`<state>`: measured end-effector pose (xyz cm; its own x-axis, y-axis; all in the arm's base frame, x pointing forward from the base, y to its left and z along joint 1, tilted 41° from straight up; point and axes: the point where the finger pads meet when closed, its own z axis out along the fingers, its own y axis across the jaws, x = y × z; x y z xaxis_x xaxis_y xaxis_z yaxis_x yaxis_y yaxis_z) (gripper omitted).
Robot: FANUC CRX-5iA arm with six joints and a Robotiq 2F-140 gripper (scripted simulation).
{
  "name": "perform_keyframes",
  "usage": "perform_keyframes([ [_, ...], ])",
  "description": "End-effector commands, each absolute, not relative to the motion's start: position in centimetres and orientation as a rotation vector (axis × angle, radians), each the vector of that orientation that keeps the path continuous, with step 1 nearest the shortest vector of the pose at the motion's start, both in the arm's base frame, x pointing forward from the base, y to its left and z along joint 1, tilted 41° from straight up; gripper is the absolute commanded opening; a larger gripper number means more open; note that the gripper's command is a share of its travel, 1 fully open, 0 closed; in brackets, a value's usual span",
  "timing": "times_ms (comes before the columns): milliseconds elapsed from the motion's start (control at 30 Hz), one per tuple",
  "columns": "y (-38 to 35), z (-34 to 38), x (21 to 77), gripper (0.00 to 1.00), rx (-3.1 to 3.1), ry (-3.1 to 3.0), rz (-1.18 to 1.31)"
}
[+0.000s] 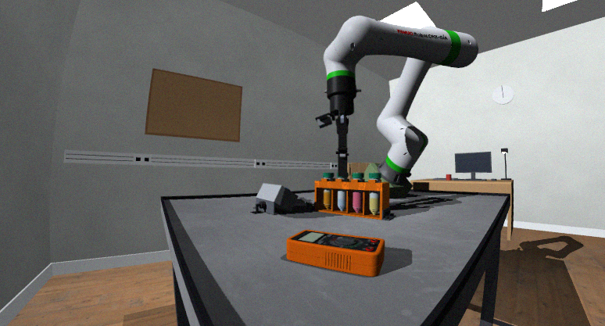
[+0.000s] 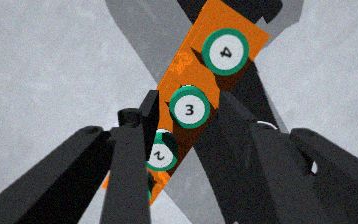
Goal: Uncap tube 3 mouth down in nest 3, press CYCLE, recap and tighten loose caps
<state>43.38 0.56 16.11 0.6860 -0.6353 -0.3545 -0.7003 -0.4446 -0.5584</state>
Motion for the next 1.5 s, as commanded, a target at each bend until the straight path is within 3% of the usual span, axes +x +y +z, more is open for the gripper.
perform_keyframes([
  [0,0.50,16.15,43.40,0.41,-2.198,1.019,0.118],
  [167,0.50,16.15,43.40,0.41,-2.198,1.019,0.118],
  [833,0.49,16.15,43.40,0.41,-1.474,2.020,0.562],
  [1100,0.49,16.16,43.41,0.41,-1.443,2.051,0.575],
  [1133,0.48,16.15,43.40,0.30,-1.442,2.051,0.575],
  [1467,0.49,16.16,43.40,0.30,-1.443,2.051,0.575],
])
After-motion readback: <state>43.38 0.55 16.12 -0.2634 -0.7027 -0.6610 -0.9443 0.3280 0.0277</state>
